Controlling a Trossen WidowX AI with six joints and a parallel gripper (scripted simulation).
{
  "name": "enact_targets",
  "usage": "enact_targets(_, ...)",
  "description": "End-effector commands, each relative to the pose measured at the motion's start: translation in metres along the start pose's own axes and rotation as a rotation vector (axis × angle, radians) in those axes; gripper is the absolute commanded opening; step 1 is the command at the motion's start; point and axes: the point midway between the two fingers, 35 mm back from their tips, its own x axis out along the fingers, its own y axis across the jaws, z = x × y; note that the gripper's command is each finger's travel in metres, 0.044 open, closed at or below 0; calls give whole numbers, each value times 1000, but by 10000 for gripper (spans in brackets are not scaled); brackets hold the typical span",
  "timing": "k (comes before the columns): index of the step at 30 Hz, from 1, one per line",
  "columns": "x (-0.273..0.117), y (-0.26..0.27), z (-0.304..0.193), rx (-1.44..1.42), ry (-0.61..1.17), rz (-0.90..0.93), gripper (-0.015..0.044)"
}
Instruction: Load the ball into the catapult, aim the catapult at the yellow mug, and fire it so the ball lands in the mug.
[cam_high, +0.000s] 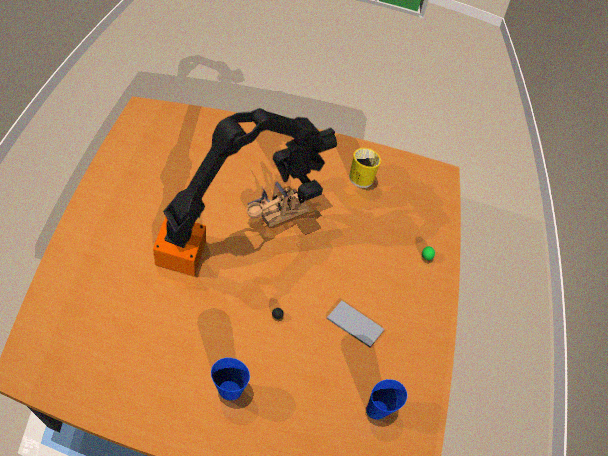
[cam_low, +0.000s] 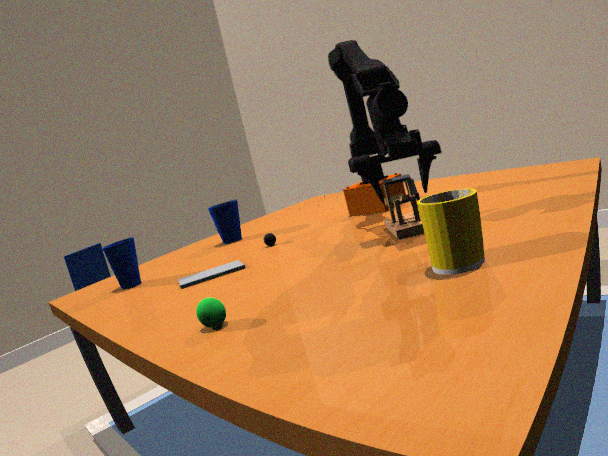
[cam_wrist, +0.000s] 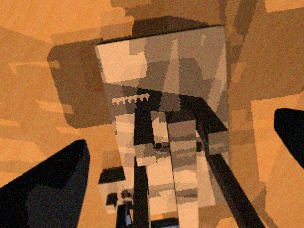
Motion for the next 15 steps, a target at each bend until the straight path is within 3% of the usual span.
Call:
enact_targets(1, 7, 0, 0, -4, 3, 1, 440)
enact_targets(15, 30, 0, -1, -4, 3, 1, 440)
